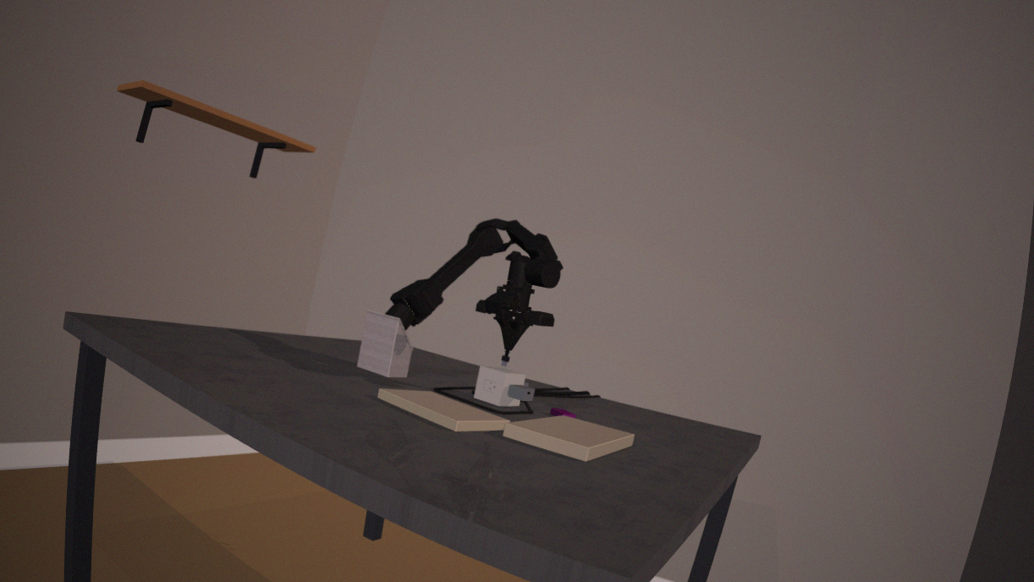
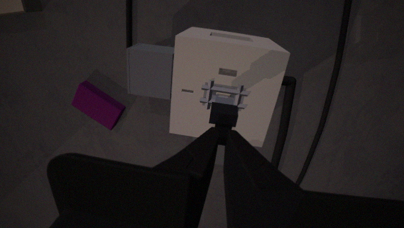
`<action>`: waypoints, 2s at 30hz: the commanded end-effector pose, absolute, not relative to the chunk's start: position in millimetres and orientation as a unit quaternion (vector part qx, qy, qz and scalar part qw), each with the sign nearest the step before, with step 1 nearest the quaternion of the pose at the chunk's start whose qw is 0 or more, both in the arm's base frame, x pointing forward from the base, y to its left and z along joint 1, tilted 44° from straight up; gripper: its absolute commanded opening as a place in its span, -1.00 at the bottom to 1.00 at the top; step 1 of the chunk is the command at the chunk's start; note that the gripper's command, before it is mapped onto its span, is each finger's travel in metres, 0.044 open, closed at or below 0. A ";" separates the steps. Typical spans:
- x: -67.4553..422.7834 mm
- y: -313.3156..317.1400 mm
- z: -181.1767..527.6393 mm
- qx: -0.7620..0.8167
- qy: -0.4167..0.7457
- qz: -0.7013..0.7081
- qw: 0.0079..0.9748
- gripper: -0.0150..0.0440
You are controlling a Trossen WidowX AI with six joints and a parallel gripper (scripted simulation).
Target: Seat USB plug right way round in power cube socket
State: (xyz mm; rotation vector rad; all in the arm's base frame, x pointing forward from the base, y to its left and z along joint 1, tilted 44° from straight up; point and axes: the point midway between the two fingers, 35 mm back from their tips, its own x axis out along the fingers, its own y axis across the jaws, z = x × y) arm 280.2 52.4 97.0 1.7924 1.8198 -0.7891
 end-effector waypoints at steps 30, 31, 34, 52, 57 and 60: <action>280.3 55.8 94.4 0.655 0.662 -0.287 0.227 -0.49; 280.3 55.9 94.3 0.655 0.662 -0.287 0.227 -0.49; 280.3 56.1 94.1 0.655 0.662 -0.287 0.227 -0.49; 280.2 57.6 92.5 0.655 0.662 -0.287 0.227 -0.49; 280.1 58.1 92.1 0.655 0.662 -0.287 0.227 -0.49; 280.1 58.3 91.8 0.655 0.662 -0.287 0.227 -0.49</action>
